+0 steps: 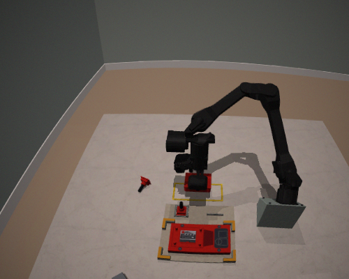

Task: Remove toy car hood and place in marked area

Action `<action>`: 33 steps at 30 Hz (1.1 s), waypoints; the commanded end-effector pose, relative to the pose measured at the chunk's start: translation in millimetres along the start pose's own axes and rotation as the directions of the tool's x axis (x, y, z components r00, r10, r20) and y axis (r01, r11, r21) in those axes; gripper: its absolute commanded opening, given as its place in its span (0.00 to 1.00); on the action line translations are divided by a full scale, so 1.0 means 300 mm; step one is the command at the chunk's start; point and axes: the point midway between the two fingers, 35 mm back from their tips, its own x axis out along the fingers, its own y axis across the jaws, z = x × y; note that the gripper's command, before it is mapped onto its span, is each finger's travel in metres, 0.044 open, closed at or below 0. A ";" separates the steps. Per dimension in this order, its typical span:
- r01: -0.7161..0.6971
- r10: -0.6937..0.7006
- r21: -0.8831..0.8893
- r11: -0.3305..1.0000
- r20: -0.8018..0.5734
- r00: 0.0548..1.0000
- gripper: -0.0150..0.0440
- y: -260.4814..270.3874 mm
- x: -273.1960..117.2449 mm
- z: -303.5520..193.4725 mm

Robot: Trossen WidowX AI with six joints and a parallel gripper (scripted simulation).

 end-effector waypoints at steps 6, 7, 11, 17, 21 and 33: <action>0.004 -0.004 -0.005 1.000 0.000 1.000 0.25 0.000 0.017 0.000; 0.004 -0.004 -0.005 1.000 0.000 1.000 0.25 0.000 0.019 0.000; 0.004 -0.004 -0.005 1.000 0.000 1.000 0.25 0.000 0.027 -0.001; 0.005 -0.005 -0.005 1.000 0.000 1.000 0.25 -0.001 0.039 -0.002; 0.005 -0.005 -0.005 1.000 0.000 1.000 0.25 -0.001 0.047 -0.003; 0.006 -0.006 -0.005 1.000 0.000 1.000 0.25 -0.002 0.071 -0.006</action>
